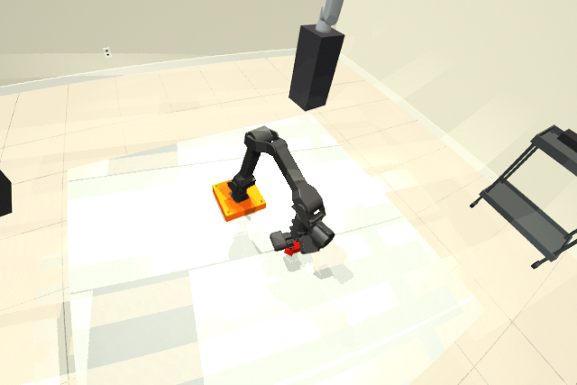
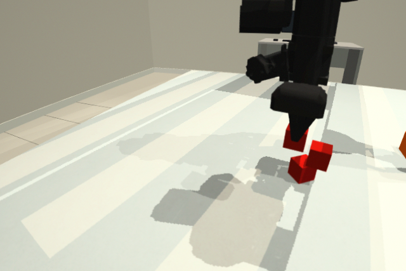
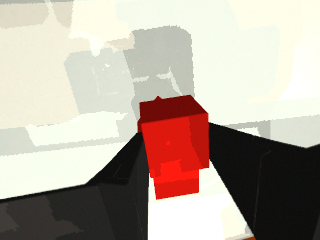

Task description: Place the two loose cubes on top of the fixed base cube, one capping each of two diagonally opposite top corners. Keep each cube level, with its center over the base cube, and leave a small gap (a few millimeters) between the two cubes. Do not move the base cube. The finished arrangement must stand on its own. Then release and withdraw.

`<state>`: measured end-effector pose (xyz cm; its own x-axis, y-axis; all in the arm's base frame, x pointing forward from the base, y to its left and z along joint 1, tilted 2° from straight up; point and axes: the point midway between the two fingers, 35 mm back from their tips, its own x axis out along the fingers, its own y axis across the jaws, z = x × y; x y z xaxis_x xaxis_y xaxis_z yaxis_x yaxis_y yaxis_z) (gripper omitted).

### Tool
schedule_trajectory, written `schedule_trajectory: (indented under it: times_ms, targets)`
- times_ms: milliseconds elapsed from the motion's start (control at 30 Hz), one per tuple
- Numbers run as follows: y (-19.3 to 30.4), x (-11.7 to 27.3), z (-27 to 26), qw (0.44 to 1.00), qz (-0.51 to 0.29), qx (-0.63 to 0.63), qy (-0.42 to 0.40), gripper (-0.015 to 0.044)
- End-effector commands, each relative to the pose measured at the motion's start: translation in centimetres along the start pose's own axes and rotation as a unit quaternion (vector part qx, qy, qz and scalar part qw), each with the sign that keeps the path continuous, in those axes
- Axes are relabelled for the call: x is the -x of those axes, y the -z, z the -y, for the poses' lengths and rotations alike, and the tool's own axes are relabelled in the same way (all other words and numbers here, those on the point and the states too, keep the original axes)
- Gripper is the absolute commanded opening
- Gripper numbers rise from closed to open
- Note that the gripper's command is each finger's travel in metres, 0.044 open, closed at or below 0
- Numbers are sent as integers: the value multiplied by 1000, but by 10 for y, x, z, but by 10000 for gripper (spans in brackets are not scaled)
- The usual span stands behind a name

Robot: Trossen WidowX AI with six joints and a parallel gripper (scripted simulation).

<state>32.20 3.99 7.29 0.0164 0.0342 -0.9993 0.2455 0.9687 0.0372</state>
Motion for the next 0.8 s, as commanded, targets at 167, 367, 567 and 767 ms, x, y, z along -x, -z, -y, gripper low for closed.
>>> schedule_trajectory:
  times_ms: [167,367,567,767]
  targets:
    - [2,-21,0,1000,-5,1,-1,105]
    - [2,-22,0,1000,-5,1,-1,105]
    - [2,-23,0,1000,-5,0,-1,105]
    - [2,-23,0,1000,-5,0,-1,105]
